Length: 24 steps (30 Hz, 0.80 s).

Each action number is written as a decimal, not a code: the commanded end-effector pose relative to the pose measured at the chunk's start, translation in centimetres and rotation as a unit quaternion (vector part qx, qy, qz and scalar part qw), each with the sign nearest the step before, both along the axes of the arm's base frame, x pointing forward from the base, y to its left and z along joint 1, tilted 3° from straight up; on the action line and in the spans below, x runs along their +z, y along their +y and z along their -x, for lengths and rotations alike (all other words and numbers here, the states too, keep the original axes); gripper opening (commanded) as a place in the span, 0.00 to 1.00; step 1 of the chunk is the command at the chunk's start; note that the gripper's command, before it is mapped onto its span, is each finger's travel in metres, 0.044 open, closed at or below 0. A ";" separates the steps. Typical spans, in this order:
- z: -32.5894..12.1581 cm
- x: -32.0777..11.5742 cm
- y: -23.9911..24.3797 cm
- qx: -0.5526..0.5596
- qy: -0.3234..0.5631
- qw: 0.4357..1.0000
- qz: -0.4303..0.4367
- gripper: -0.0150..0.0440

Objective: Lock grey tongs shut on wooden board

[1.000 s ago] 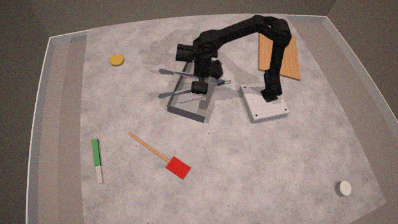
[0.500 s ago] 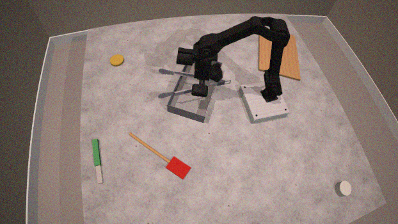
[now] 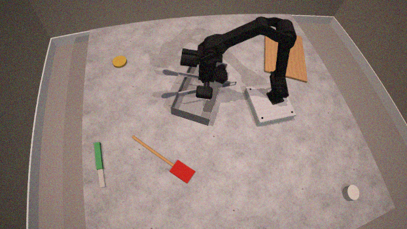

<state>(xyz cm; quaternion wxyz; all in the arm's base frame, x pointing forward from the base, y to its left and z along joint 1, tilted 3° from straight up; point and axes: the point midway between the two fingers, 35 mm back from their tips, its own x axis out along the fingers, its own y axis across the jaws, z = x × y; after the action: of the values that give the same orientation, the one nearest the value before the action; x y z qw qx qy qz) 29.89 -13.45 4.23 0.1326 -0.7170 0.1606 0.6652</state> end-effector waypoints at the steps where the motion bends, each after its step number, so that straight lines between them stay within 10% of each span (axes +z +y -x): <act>1: 0.0 0.1 -0.1 0.000 0.000 1.000 0.001 0.77; 24: 0.0 0.1 -0.1 0.000 0.000 1.000 0.001 0.51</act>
<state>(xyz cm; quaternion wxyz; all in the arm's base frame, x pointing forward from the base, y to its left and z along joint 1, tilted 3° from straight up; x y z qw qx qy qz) 29.88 -13.44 4.23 0.1326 -0.7168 0.1605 0.6655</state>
